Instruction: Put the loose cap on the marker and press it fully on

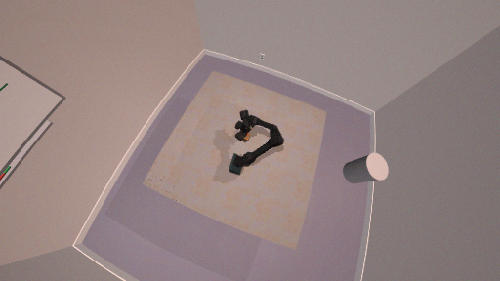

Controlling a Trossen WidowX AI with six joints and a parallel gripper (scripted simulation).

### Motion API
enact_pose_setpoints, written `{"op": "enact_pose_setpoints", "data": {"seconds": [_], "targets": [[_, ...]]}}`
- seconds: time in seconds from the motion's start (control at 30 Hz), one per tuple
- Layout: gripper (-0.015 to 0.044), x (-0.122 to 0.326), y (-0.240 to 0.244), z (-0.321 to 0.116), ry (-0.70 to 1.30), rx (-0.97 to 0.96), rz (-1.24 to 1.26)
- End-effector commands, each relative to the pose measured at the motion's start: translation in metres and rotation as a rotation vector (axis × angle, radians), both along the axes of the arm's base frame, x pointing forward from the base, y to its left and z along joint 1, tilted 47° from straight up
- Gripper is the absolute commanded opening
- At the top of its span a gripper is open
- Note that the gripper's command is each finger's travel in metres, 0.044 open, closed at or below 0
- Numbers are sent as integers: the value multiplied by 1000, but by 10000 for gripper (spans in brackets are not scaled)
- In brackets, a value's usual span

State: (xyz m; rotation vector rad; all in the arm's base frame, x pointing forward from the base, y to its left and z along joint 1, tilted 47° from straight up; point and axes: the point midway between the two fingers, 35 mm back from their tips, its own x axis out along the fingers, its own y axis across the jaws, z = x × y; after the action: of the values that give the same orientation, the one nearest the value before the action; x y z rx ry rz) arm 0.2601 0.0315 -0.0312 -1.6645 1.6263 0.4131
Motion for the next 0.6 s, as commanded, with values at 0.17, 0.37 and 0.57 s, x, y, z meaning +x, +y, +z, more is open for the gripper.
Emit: {"op": "enact_pose_setpoints", "data": {"seconds": [0.17, 0.37, 0.57], "targets": [[0, -1, -8, -12, 9, -10, 1], [0, -1, -9, -13, 9, -10, 1], [0, -1, -10, -14, 9, -10, 1]]}}
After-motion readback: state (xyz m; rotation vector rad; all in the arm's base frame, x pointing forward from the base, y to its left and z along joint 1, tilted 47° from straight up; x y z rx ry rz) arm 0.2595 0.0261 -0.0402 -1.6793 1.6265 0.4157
